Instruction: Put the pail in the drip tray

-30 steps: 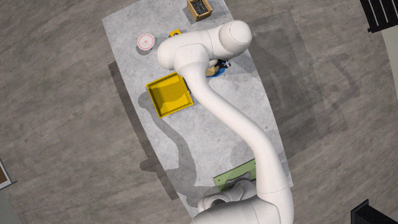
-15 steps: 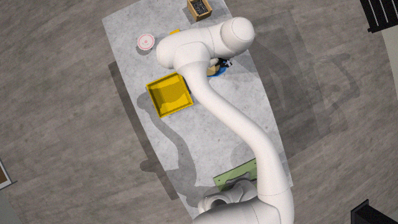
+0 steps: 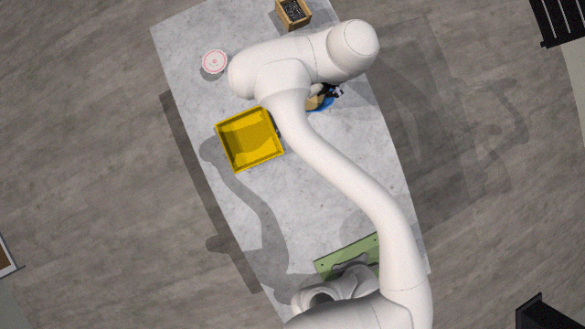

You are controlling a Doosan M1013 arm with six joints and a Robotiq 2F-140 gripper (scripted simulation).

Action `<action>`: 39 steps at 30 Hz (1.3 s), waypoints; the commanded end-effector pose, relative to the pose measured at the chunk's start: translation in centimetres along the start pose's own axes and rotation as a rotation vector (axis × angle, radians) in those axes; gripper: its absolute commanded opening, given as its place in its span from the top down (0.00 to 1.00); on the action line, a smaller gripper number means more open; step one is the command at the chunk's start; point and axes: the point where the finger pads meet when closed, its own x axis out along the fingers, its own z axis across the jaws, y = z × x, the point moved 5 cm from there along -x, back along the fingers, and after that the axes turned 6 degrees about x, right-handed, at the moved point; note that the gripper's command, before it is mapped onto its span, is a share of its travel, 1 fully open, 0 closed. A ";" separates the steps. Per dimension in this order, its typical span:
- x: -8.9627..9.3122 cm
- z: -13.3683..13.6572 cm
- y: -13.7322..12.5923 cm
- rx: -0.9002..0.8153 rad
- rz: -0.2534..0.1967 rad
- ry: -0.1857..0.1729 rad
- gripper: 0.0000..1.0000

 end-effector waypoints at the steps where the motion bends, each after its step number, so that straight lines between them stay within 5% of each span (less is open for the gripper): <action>1: -0.7 0.0 0.0 0.000 0.000 0.002 0.90; 39: -2.6 0.0 0.0 0.000 0.000 0.002 0.90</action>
